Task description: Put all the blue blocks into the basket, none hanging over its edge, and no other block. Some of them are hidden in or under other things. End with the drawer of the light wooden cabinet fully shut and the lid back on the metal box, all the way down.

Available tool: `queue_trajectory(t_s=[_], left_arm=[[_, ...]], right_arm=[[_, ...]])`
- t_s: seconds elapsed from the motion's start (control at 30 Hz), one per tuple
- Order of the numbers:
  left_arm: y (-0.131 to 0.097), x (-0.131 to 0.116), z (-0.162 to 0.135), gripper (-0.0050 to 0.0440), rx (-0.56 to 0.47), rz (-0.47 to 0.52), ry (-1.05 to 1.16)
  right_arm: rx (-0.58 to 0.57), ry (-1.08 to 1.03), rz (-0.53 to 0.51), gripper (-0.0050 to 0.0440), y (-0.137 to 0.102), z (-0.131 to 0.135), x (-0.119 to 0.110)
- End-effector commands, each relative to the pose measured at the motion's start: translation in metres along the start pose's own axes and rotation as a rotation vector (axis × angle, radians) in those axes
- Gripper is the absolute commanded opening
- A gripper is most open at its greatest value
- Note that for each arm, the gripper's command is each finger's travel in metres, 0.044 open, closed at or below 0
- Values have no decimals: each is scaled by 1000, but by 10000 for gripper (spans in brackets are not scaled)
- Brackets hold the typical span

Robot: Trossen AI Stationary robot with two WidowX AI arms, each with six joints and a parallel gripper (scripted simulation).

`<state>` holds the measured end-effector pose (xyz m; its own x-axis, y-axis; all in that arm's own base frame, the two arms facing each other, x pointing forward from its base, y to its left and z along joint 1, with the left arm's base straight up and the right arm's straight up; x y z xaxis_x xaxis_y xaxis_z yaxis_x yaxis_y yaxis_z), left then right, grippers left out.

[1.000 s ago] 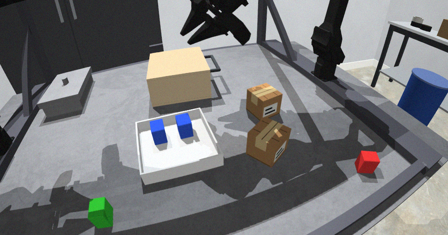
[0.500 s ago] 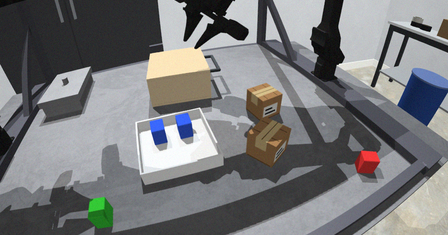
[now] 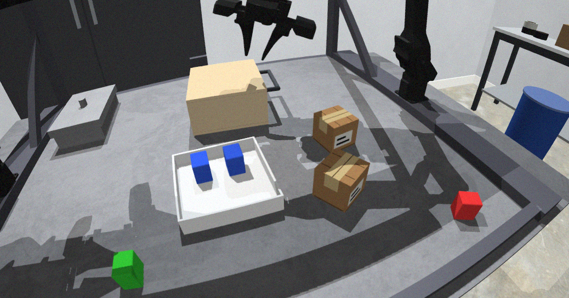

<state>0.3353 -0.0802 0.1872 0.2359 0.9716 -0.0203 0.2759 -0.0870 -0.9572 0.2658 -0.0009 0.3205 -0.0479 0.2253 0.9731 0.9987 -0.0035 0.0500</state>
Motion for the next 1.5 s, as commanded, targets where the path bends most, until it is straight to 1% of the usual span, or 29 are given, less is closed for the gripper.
queue_trajectory(t_s=[0.0,0.2,0.27,0.4,0.47,0.53,0.6,0.77,0.87,1.33,1.47], left_arm=[[-8,-17,-2,144,89,-1,-124],[-10,-33,4,144,229,-44,-291],[-10,-33,4,144,229,-44,-291],[-11,-40,9,144,292,-78,-363],[-10,-40,10,144,296,-76,-361],[-12,-35,10,144,269,-64,-342],[-12,-36,7,144,259,-57,-331],[0,-35,13,144,274,-62,-330],[1,-35,13,144,270,-61,-329],[25,-36,20,144,274,-66,-325],[24,-36,21,144,262,-64,-326]], right_arm=[[-12,-2,-43,136,-4,-4,15],[-12,-2,-43,136,-4,-4,15],[-12,-2,-43,136,-4,-4,15],[-12,-2,-43,136,-4,-4,15],[-12,-2,-43,136,-4,-4,15],[-12,-2,-43,136,-4,-4,15],[-12,-2,-43,136,-4,-4,15],[-12,-2,-43,136,-4,-4,15],[-12,-2,-43,136,-4,-4,15],[-12,-2,-43,136,-4,-4,15],[-12,-2,-43,136,-4,-4,15]])
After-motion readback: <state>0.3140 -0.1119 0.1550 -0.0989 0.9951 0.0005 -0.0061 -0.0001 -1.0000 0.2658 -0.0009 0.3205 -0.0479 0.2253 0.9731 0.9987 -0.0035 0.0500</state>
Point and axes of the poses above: on each arm, the point midway between the two fingers, 35 mm back from their tips, its own y axis out along the fingers, its own z axis across the jaws, x = y × z, the point moved 5 cm from there along -y, back along the fingers, and after that the axes turned 13 degrees about -y, right-handed, at the moved point
